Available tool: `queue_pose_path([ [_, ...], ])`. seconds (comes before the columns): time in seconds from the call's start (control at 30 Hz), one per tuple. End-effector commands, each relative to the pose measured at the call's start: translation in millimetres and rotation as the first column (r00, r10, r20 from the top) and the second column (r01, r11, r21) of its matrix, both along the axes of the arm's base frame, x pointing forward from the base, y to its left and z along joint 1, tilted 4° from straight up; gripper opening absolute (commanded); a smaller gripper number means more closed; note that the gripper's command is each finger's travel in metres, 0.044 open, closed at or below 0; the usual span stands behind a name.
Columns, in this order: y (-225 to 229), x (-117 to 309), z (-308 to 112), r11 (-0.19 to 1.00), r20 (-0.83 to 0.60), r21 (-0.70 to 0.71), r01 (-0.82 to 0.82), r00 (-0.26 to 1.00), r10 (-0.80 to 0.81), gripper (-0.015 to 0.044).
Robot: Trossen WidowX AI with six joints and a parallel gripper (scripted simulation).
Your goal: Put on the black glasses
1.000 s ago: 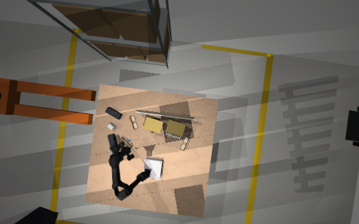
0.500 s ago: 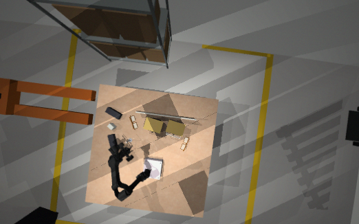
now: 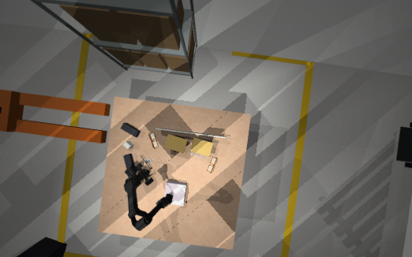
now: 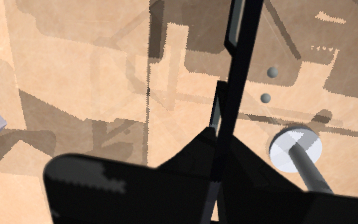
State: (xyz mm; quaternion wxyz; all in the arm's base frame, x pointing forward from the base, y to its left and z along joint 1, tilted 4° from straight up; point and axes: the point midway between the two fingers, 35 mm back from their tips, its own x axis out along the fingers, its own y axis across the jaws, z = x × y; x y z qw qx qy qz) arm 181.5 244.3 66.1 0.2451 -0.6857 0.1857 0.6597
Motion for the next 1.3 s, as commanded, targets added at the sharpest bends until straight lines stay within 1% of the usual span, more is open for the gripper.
queue_pose_path([
  [0.0, -0.8, 0.9, 0.3, 1.000, 0.002, 0.001, 0.000, 1.000, 0.000, 0.0000],
  [0.33, -4.1, 5.7, 3.1, 1.000, 0.002, 0.000, 0.000, 1.000, 0.000, 0.0000],
  [0.7, -10.5, 6.4, 56.7, 1.000, 0.003, 0.000, 0.000, 1.000, 0.000, 0.0000],
  [0.9, -11.2, 6.2, 60.3, 1.000, 0.002, 0.001, 0.012, 1.000, -0.012, 0.0000],
  [1.0, -11.0, 7.0, 60.4, 0.998, -0.002, 0.004, 0.064, 0.998, -0.064, 0.0000],
  [1.27, -10.0, 10.7, 60.8, 0.945, -0.023, 0.017, 0.327, 0.945, -0.327, 0.0000],
])
